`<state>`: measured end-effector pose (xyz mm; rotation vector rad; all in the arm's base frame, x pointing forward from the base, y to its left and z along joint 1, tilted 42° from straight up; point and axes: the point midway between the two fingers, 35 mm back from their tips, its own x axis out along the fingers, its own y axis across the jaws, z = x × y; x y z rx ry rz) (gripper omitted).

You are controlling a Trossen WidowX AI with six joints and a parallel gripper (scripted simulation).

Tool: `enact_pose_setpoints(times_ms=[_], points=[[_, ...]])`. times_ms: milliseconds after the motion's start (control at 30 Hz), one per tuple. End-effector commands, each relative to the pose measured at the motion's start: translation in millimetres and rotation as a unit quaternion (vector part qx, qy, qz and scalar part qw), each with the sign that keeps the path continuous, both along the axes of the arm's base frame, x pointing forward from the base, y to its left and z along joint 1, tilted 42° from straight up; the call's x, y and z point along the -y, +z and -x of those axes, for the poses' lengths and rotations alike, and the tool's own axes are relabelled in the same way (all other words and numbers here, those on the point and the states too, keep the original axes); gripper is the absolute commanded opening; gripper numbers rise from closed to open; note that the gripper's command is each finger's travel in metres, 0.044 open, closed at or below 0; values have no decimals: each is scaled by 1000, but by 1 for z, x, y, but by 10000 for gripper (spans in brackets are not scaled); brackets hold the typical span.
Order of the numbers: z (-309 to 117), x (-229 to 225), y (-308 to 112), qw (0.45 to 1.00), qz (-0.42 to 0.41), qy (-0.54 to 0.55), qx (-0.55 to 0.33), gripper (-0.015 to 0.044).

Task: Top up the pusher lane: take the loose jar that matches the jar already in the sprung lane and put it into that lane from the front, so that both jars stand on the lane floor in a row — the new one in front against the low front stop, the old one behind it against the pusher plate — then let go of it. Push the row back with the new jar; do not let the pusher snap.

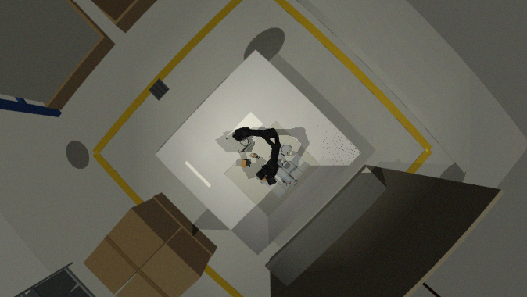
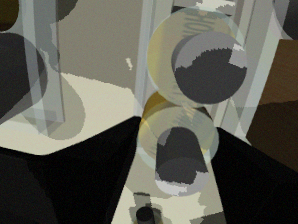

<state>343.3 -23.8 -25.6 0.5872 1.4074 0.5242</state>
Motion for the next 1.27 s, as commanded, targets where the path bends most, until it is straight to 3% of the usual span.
enact_pose_setpoints(times_ms=[0,267,767,1233], points=[[0,0,0,1000,0,2,1,79],[0,0,0,1000,0,2,1,289],[3,14,15,1000,1,2,1,290],[47,13,11,1000,1,2,-1,290]])
